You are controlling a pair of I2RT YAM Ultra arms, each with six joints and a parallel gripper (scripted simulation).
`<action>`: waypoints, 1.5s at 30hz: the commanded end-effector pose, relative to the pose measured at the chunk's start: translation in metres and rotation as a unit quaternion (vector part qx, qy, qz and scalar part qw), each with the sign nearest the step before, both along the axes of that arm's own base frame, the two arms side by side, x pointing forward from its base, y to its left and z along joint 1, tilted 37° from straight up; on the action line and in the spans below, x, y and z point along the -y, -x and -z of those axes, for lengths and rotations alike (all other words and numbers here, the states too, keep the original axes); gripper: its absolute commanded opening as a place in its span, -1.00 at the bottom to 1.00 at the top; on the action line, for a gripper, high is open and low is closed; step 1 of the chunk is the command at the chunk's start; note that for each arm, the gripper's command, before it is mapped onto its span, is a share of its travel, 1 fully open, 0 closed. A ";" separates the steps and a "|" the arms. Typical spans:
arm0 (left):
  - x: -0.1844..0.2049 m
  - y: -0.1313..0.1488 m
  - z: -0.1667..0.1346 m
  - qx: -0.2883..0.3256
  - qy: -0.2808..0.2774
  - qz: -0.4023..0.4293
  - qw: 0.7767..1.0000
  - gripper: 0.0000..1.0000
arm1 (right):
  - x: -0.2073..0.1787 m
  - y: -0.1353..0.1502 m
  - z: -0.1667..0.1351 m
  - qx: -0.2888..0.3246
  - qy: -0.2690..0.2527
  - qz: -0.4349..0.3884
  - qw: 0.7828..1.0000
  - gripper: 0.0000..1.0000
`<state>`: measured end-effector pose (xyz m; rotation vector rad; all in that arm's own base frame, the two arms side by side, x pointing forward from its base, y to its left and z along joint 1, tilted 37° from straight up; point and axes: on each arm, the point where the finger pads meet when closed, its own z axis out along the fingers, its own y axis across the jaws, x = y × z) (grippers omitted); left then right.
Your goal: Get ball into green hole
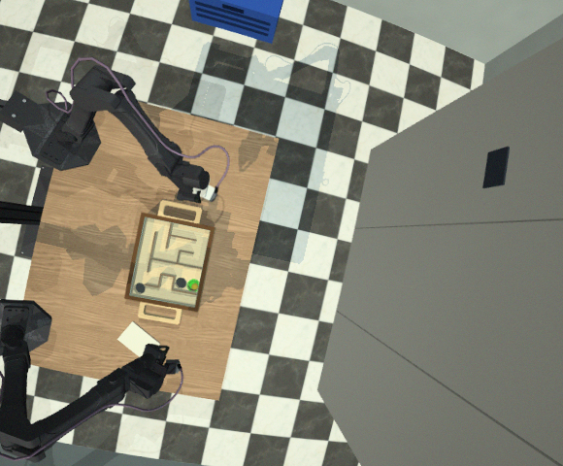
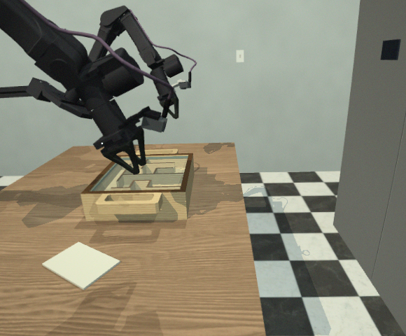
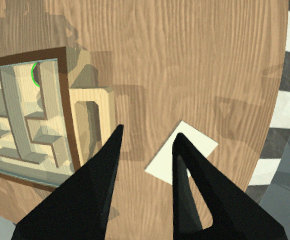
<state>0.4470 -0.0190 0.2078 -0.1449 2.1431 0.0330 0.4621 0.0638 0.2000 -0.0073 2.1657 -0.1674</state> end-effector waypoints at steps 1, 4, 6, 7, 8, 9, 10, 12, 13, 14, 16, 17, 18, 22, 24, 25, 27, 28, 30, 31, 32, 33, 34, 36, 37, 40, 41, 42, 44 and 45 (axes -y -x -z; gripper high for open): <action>-0.002 0.000 -0.047 0.065 0.002 0.021 0.998 -0.23 | 0.003 0.004 -0.038 0.054 -0.029 -0.027 0.998 -0.23; -0.004 0.008 -0.072 0.103 -0.001 0.035 0.994 -0.23 | 0.011 0.011 -0.073 0.100 -0.046 -0.040 0.993 -0.23; -0.007 0.014 -0.092 0.132 -0.004 0.041 0.990 -0.23 | 0.019 0.018 -0.098 0.135 -0.052 -0.045 0.988 -0.23; -0.008 0.018 -0.098 0.143 -0.006 0.045 0.989 -0.23 | 0.022 0.022 -0.114 0.157 -0.057 -0.048 0.985 -0.23; -0.009 0.022 -0.114 0.164 -0.008 0.048 0.985 -0.23 | 0.026 0.027 -0.122 0.170 -0.058 -0.051 0.982 -0.23; -0.010 0.026 -0.121 0.176 -0.011 0.050 0.983 -0.23 | 0.029 0.032 -0.130 0.183 -0.059 -0.053 0.980 -0.23; -0.010 0.030 -0.143 0.202 -0.013 0.053 0.978 -0.23 | 0.033 0.037 -0.143 0.201 -0.062 -0.056 0.976 -0.23; -0.012 0.040 -0.151 0.220 -0.020 0.059 0.973 -0.23 | 0.039 0.049 -0.165 0.234 -0.062 -0.062 0.968 -0.23; -0.012 0.040 -0.151 0.220 -0.020 0.059 0.973 -0.23 | 0.039 0.049 -0.165 0.234 -0.062 -0.062 0.968 -0.23; -0.012 0.040 -0.151 0.220 -0.020 0.059 0.973 -0.23 | 0.039 0.049 -0.165 0.234 -0.062 -0.062 0.968 -0.23; -0.014 0.049 -0.168 0.246 -0.027 0.064 0.967 -0.23 | 0.044 0.061 -0.179 0.257 -0.060 -0.068 0.962 -0.23; -0.014 0.053 -0.176 0.255 -0.030 0.066 0.964 -0.23 | 0.046 0.066 -0.186 0.267 -0.059 -0.071 0.959 -0.23; -0.016 0.056 -0.178 0.257 -0.032 0.066 0.964 -0.23 | 0.049 0.070 -0.186 0.267 -0.057 -0.070 0.959 -0.23; -0.018 0.068 -0.201 0.288 -0.037 0.064 0.955 -0.23 | 0.056 0.084 -0.215 0.306 -0.051 -0.067 0.948 -0.23; -0.016 0.066 -0.186 0.270 -0.034 0.065 0.960 -0.23 | 0.057 0.083 -0.201 0.292 -0.052 -0.063 0.953 -0.23; -0.014 0.066 -0.195 0.277 -0.032 0.066 0.958 -0.23 | 0.057 0.085 -0.222 0.311 -0.054 -0.062 0.947 -0.23; -0.017 0.075 -0.225 0.314 -0.029 0.059 0.947 -0.23 | 0.061 0.093 -0.242 0.338 -0.054 -0.055 0.938 -0.23; -0.017 0.075 -0.225 0.315 -0.029 0.058 0.947 -0.23 | 0.061 0.093 -0.242 0.338 -0.054 -0.055 0.938 -0.23; -0.017 0.075 -0.225 0.314 -0.029 0.059 0.947 -0.23 | 0.061 0.093 -0.242 0.338 -0.053 -0.056 0.938 -0.23; -0.017 0.075 -0.225 0.314 -0.029 0.059 0.947 -0.23 | 0.061 0.093 -0.242 0.338 -0.053 -0.056 0.938 -0.23; -0.017 0.072 -0.221 0.309 -0.031 0.058 0.949 -0.23 | 0.060 0.083 -0.229 0.321 -0.052 -0.056 0.944 -0.23; -0.017 0.077 -0.226 0.315 -0.032 0.058 0.947 -0.23 | 0.062 0.078 -0.227 0.317 -0.051 -0.053 0.946 -0.23; -0.017 0.076 -0.223 0.310 -0.032 0.058 0.948 -0.23 | 0.060 0.085 -0.231 0.323 -0.052 -0.056 0.943 -0.23; -0.018 0.075 -0.224 0.310 -0.032 0.057 0.949 -0.23 | 0.059 0.092 -0.243 0.338 -0.050 -0.058 0.938 -0.23; -0.018 0.074 -0.223 0.309 -0.032 0.056 0.949 -0.23 | 0.059 0.091 -0.241 0.336 -0.050 -0.058 0.939 -0.23; -0.019 0.073 -0.221 0.306 -0.033 0.055 0.950 -0.23 | 0.060 0.088 -0.237 0.330 -0.048 -0.057 0.941 -0.23; -0.020 0.072 -0.220 0.304 -0.034 0.053 0.950 -0.23 | 0.060 0.087 -0.237 0.329 -0.048 -0.056 0.941 -0.23; -0.021 0.071 -0.220 0.304 -0.034 0.051 0.951 -0.23 | 0.060 0.086 -0.236 0.329 -0.048 -0.056 0.942 -0.23; -0.023 0.070 -0.218 0.301 -0.035 0.048 0.952 -0.23 | 0.060 0.084 -0.234 0.326 -0.048 -0.055 0.943 -0.23; -0.023 0.070 -0.217 0.300 -0.036 0.048 0.952 -0.23 | 0.060 0.083 -0.232 0.324 -0.048 -0.055 0.943 -0.23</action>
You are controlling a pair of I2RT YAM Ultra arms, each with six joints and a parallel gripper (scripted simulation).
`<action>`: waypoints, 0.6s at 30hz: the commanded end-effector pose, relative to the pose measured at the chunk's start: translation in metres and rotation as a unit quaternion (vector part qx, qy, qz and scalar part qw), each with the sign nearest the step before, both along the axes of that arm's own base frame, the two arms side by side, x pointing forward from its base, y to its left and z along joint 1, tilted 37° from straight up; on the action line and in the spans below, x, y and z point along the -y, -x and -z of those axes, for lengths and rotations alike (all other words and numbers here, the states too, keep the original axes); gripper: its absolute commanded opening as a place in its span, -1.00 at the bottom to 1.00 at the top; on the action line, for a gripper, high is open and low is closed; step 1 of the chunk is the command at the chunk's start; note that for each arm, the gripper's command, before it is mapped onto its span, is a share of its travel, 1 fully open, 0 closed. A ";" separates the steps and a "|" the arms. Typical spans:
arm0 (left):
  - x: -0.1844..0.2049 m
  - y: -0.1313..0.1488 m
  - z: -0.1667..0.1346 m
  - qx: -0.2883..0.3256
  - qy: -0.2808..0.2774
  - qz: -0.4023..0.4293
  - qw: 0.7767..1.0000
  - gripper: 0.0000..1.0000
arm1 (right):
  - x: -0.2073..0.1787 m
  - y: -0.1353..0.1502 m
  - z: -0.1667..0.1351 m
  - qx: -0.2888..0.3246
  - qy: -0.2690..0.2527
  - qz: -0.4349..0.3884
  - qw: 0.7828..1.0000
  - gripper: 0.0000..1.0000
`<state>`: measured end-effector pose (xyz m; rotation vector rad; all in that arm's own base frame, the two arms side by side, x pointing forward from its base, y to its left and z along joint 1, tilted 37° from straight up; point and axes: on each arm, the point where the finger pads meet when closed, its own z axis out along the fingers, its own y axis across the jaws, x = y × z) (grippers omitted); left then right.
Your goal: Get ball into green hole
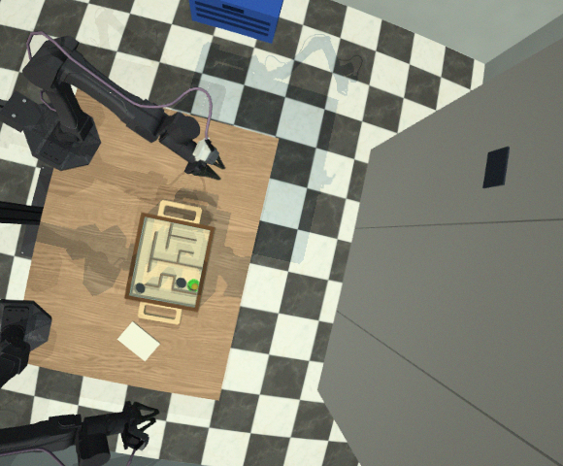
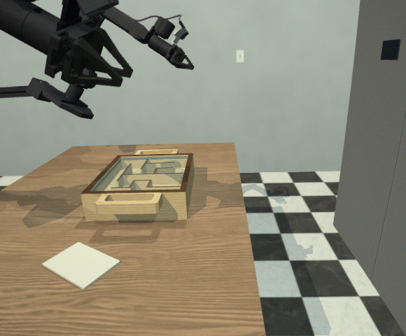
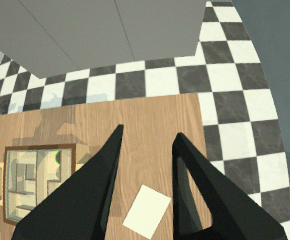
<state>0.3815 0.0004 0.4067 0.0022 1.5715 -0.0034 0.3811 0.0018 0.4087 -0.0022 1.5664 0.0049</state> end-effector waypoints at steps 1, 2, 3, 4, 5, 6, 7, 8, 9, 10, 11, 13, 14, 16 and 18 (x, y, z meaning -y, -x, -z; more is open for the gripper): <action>-0.003 0.004 -0.018 0.018 -0.002 -0.005 1.000 -0.23 | -0.001 0.001 -0.023 0.028 0.004 -0.003 1.000 -0.23; -0.003 0.004 -0.018 0.018 -0.002 -0.005 1.000 -0.23 | -0.001 0.001 -0.023 0.028 0.004 -0.003 1.000 -0.23; -0.003 0.004 -0.018 0.018 -0.002 -0.005 1.000 -0.23 | -0.001 0.001 -0.023 0.028 0.004 -0.003 1.000 -0.23; -0.001 0.003 -0.016 0.016 -0.002 -0.002 1.000 -0.23 | 0.000 0.003 -0.022 0.028 0.004 -0.001 1.000 -0.23; -0.004 0.002 -0.017 0.015 -0.002 -0.007 1.000 -0.23 | 0.001 0.000 -0.022 0.026 0.004 0.001 1.000 -0.23; -0.005 0.002 -0.016 0.014 -0.002 -0.007 1.000 -0.23 | 0.001 -0.001 -0.021 0.024 0.004 0.002 1.000 -0.23; -0.005 0.001 -0.015 0.014 -0.002 -0.007 1.000 -0.23 | 0.001 0.003 -0.025 0.031 0.004 0.002 1.000 -0.23; -0.005 0.001 -0.015 0.013 -0.003 -0.007 1.000 -0.23 | 0.001 0.004 -0.026 0.032 0.004 0.002 0.999 -0.23; -0.005 0.000 -0.014 0.012 -0.003 -0.008 1.000 -0.23 | 0.001 0.003 -0.026 0.031 0.004 0.002 0.999 -0.23; -0.006 -0.001 -0.014 0.011 -0.003 -0.008 1.000 -0.23 | 0.001 0.003 -0.025 0.030 0.004 0.003 1.000 -0.23; -0.001 -0.001 -0.013 0.010 -0.003 -0.003 1.000 -0.23 | 0.001 0.003 -0.024 0.030 0.004 0.003 1.000 -0.23; 0.002 0.004 -0.018 0.020 -0.003 0.004 1.000 -0.23 | 0.002 0.002 -0.024 0.028 0.004 0.003 1.000 -0.23; 0.003 0.005 -0.022 0.024 -0.003 0.004 1.000 -0.23 | 0.002 0.002 -0.023 0.027 0.004 0.003 1.000 -0.23; 0.003 0.005 -0.021 0.023 -0.003 0.005 1.000 -0.23 | 0.002 0.001 -0.022 0.026 0.004 0.003 1.000 -0.23; 0.004 0.005 -0.022 0.024 -0.003 0.005 1.000 -0.23 | 0.002 0.000 -0.019 0.021 0.004 0.004 1.000 -0.23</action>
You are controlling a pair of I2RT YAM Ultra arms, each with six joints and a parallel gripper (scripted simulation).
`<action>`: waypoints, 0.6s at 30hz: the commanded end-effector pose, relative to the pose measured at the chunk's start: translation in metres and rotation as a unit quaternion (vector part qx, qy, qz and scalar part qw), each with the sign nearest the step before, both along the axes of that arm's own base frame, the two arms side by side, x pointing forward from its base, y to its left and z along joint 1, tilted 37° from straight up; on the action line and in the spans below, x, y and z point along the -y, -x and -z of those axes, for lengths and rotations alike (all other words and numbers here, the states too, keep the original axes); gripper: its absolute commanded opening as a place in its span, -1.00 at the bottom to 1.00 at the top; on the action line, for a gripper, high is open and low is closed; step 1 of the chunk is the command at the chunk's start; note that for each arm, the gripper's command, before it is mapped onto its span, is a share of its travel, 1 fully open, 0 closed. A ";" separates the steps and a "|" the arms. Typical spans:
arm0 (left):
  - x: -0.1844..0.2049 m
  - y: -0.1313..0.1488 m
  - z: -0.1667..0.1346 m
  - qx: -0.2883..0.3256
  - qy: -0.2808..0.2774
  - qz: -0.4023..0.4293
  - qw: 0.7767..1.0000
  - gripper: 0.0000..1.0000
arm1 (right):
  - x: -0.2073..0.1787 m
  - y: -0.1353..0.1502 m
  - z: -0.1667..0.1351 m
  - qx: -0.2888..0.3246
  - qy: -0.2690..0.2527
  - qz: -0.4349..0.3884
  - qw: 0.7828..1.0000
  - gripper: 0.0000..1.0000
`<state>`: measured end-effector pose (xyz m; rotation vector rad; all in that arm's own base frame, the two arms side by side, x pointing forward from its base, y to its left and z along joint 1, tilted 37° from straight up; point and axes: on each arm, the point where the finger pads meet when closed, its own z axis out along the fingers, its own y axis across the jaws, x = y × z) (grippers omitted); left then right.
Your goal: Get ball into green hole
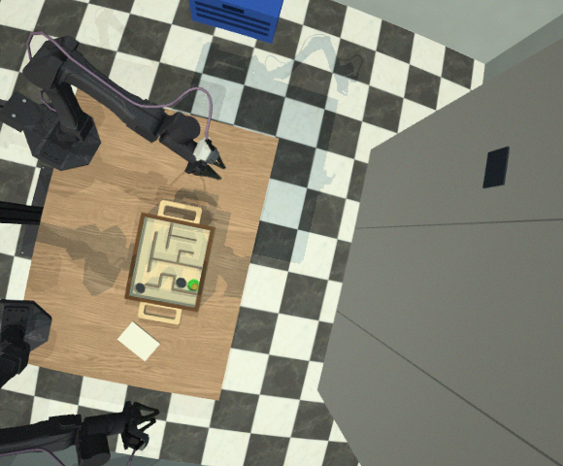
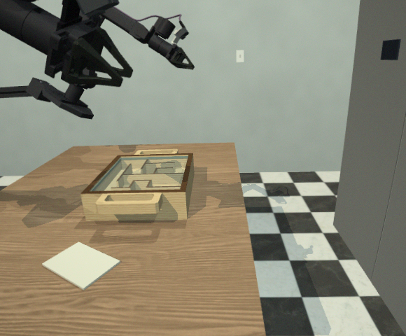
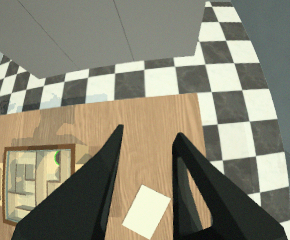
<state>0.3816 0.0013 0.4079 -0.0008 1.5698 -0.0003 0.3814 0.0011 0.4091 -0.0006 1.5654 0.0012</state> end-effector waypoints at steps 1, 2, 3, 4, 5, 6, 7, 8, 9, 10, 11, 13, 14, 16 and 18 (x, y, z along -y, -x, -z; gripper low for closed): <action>0.005 0.005 -0.021 0.024 -0.003 0.007 1.000 -0.23 | 0.001 0.000 -0.019 0.021 0.004 0.002 1.000 -0.23; 0.005 0.005 -0.021 0.024 -0.003 0.007 1.000 -0.23 | 0.001 0.000 -0.019 0.021 0.004 0.002 1.000 -0.23; 0.005 0.005 -0.021 0.024 -0.003 0.007 1.000 -0.23 | 0.000 0.002 -0.015 0.017 0.004 0.000 1.000 -0.23; 0.005 0.005 -0.021 0.024 -0.003 0.008 1.000 -0.23 | 0.001 0.000 -0.016 0.016 0.004 0.002 1.000 -0.23; 0.005 0.006 -0.021 0.024 -0.003 0.008 1.000 -0.23 | 0.002 -0.001 -0.015 0.014 0.004 0.002 1.000 -0.23; 0.006 0.005 -0.019 0.022 -0.003 0.008 1.000 -0.23 | 0.002 -0.001 -0.014 0.012 0.004 0.003 1.000 -0.23; 0.006 0.005 -0.017 0.021 -0.003 0.008 1.000 -0.23 | 0.002 0.003 -0.018 0.018 0.004 0.003 1.000 -0.23; 0.006 0.005 -0.016 0.019 -0.003 0.009 1.000 -0.23 | 0.002 0.004 -0.019 0.020 0.004 0.003 1.000 -0.23; 0.007 0.005 -0.014 0.018 -0.003 0.009 1.000 -0.23 | 0.002 0.004 -0.022 0.025 0.004 0.003 1.000 -0.23; 0.007 0.004 -0.012 0.016 -0.004 0.009 1.000 -0.23 | 0.002 0.005 -0.024 0.029 0.004 0.003 1.000 -0.23; 0.007 0.004 -0.011 0.015 -0.004 0.010 1.000 -0.23 | 0.002 0.005 -0.024 0.029 0.004 0.003 1.000 -0.23; 0.007 0.004 -0.007 0.012 -0.004 0.009 1.000 -0.23 | 0.002 0.005 -0.025 0.030 0.004 0.003 1.000 -0.23; 0.007 0.004 -0.006 0.010 -0.004 0.009 1.000 -0.23 | 0.002 0.005 -0.025 0.030 0.004 0.003 1.000 -0.23; 0.007 0.003 -0.002 0.007 -0.004 0.009 1.000 -0.23 | 0.003 0.006 -0.025 0.031 0.004 0.004 1.000 -0.23; 0.007 0.003 -0.001 0.005 -0.004 0.009 1.000 -0.23 | 0.003 0.006 -0.024 0.030 0.004 0.004 1.000 -0.23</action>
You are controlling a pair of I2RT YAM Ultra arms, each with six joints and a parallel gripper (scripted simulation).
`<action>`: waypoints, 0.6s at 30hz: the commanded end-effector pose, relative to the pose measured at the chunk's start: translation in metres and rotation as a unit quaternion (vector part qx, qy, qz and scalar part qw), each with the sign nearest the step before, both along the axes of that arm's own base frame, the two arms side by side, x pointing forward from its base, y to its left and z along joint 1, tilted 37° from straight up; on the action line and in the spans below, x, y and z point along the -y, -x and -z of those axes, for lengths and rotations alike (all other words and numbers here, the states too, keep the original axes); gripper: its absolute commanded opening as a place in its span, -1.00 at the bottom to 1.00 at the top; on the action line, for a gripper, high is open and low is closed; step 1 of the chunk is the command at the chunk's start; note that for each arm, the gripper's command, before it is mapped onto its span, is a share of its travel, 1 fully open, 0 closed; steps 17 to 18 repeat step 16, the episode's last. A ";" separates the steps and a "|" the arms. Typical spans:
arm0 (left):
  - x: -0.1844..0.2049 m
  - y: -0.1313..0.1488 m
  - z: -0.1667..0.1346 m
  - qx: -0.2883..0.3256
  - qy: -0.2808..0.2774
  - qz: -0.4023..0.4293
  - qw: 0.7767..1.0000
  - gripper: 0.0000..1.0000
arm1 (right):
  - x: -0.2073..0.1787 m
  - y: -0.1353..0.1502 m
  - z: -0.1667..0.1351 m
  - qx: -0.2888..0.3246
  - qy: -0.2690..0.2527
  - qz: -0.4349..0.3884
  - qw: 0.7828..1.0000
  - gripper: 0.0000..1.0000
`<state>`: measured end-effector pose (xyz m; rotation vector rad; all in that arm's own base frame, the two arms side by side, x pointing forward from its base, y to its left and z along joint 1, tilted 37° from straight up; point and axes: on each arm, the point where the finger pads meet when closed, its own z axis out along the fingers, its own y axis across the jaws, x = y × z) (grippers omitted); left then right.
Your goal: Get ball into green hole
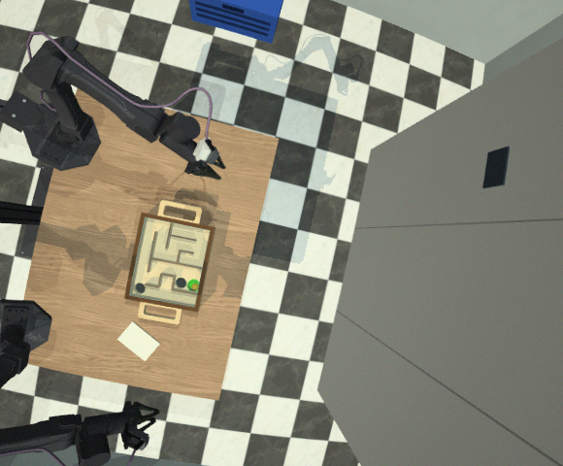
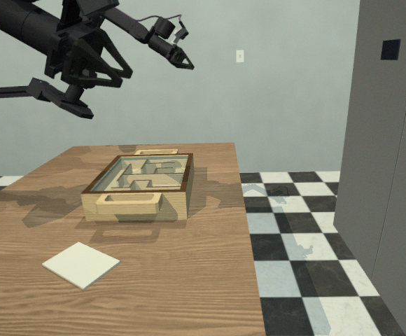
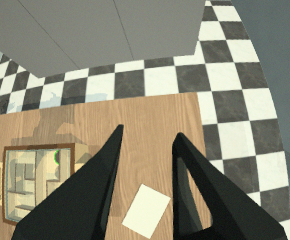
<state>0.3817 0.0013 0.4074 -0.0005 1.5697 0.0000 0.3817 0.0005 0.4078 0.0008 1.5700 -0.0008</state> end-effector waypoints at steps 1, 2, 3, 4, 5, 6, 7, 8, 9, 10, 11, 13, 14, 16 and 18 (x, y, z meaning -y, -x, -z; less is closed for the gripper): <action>0.007 0.003 -0.001 0.005 -0.003 0.009 1.000 -0.23 | 0.002 0.006 -0.025 0.032 0.004 0.003 0.999 -0.23; 0.003 0.004 -0.012 0.013 -0.003 0.004 1.000 -0.23 | -0.003 0.003 -0.014 0.019 0.003 -0.005 1.000 -0.23; 0.007 0.006 -0.021 0.025 -0.003 0.008 1.000 -0.23 | -0.006 0.006 -0.023 0.030 0.003 -0.009 1.000 -0.23; 0.007 0.007 -0.024 0.029 -0.003 0.008 1.000 -0.23 | -0.006 0.006 -0.022 0.029 0.003 -0.009 1.000 -0.23; 0.007 0.007 -0.023 0.026 -0.003 0.009 1.000 -0.23 | -0.006 0.006 -0.022 0.029 0.003 -0.009 1.000 -0.23; 0.007 0.007 -0.021 0.023 -0.003 0.009 1.000 -0.23 | -0.006 0.006 -0.022 0.029 0.003 -0.009 1.000 -0.23; 0.007 0.007 -0.021 0.023 -0.003 0.009 1.000 -0.23 | -0.006 0.006 -0.022 0.029 0.003 -0.009 1.000 -0.23; 0.007 0.007 -0.021 0.023 -0.003 0.009 1.000 -0.23 | -0.006 0.006 -0.022 0.029 0.003 -0.009 1.000 -0.23; 0.007 0.007 -0.021 0.023 -0.003 0.009 1.000 -0.23 | -0.006 0.006 -0.022 0.029 0.003 -0.009 1.000 -0.23; 0.007 0.007 -0.021 0.023 -0.003 0.009 1.000 -0.23 | -0.006 0.006 -0.022 0.029 0.003 -0.009 1.000 -0.23; 0.007 0.007 -0.021 0.023 -0.003 0.009 1.000 -0.23 | -0.006 0.006 -0.022 0.029 0.003 -0.009 1.000 -0.23; 0.007 0.007 -0.021 0.023 -0.003 0.009 1.000 -0.23 | -0.006 0.006 -0.022 0.029 0.003 -0.009 1.000 -0.23; 0.007 0.007 -0.021 0.023 -0.003 0.009 1.000 -0.23 | -0.006 0.006 -0.022 0.029 0.003 -0.009 1.000 -0.23; 0.007 0.007 -0.021 0.023 -0.003 0.009 1.000 -0.23 | -0.006 0.006 -0.022 0.029 0.003 -0.009 1.000 -0.23; 0.007 0.007 -0.021 0.023 -0.003 0.009 1.000 -0.23 | -0.006 0.006 -0.022 0.029 0.003 -0.009 1.000 -0.23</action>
